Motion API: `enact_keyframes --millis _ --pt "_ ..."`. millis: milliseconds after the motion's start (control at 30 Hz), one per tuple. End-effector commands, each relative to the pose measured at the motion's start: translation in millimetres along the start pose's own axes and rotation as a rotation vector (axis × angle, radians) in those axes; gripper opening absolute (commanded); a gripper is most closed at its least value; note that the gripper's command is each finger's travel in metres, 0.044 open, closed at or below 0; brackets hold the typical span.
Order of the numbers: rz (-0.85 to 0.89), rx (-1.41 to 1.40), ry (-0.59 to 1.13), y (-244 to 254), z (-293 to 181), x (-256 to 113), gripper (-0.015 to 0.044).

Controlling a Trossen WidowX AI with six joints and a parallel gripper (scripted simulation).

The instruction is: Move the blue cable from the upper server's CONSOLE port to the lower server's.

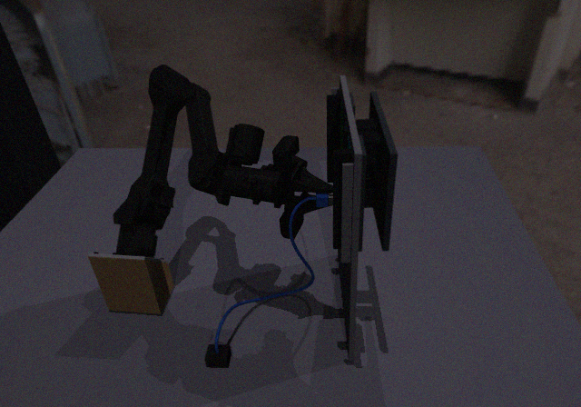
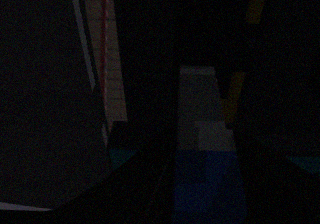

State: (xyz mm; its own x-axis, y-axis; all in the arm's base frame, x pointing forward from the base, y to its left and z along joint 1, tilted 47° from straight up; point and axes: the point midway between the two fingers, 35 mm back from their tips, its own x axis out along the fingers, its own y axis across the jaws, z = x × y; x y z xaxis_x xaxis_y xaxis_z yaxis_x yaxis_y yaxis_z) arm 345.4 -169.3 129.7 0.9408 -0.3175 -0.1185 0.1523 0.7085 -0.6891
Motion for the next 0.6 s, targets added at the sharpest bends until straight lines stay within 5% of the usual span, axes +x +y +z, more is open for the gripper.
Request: enact_keyframes --millis 0,567 --pt "-0.006 0.005 0.003 -1.1 0.3 1.7 0.0000" --pt "-0.007 0.005 0.003 -0.8 1.9 6.4 0.0000"
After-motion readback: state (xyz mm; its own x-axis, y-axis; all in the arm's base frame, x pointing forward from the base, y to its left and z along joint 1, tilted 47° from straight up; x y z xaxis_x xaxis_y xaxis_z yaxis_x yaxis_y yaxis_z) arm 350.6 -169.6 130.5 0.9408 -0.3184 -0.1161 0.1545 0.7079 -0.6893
